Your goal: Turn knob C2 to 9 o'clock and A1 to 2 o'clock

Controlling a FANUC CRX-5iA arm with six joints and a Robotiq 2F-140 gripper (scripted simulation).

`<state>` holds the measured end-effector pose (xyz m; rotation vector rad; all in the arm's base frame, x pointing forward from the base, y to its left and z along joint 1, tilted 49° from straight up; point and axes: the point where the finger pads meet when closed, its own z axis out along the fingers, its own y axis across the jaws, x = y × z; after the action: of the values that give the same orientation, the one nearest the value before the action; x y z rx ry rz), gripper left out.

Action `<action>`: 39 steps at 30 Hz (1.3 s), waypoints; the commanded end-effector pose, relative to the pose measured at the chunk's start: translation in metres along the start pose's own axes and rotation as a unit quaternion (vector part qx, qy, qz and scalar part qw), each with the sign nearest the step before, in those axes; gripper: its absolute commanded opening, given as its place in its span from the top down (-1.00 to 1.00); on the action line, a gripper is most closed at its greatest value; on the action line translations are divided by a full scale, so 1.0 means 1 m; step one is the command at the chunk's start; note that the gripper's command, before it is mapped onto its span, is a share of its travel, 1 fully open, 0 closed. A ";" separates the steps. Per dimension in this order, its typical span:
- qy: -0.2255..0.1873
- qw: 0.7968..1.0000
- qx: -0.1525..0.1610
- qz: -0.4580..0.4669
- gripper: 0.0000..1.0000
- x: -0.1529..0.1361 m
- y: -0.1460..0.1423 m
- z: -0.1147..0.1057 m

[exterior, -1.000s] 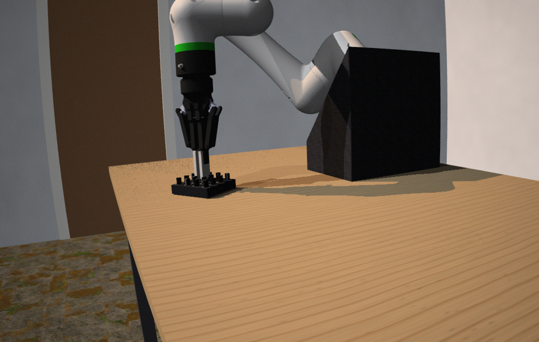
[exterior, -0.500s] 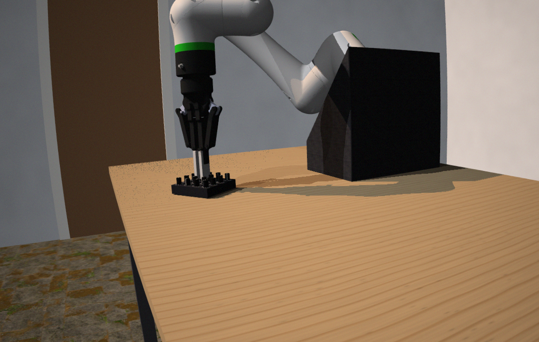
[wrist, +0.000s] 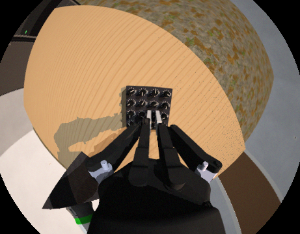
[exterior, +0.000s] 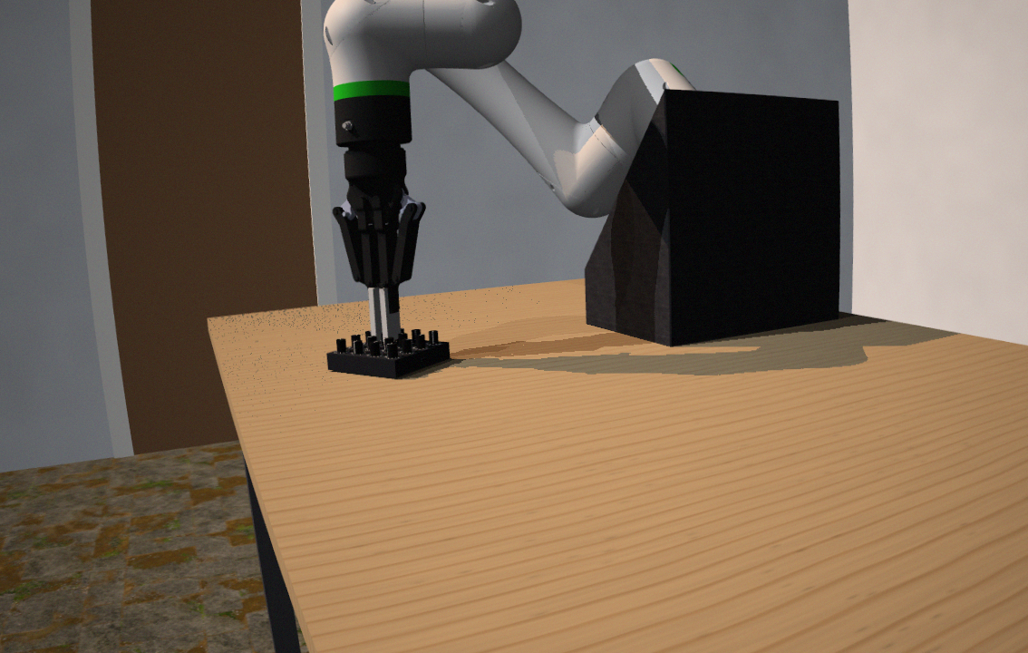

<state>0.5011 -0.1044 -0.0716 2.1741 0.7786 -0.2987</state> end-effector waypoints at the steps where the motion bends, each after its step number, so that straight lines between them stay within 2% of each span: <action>1: 0.000 1.000 0.000 -0.012 0.90 0.000 0.000 0.000; 20: 0.000 0.989 0.000 -0.150 0.90 0.000 0.000 0.000; 27: 0.000 0.973 0.000 -0.232 0.90 0.000 0.000 0.000; 34: 0.000 0.947 0.000 -0.320 0.90 0.000 0.000 0.000; 36: 0.000 0.947 0.000 -0.320 0.90 0.000 0.000 0.000; 39: 0.000 0.934 0.000 -0.358 0.90 0.000 0.000 0.000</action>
<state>0.5010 -0.1044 -0.0716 1.8492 1.4874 -0.6249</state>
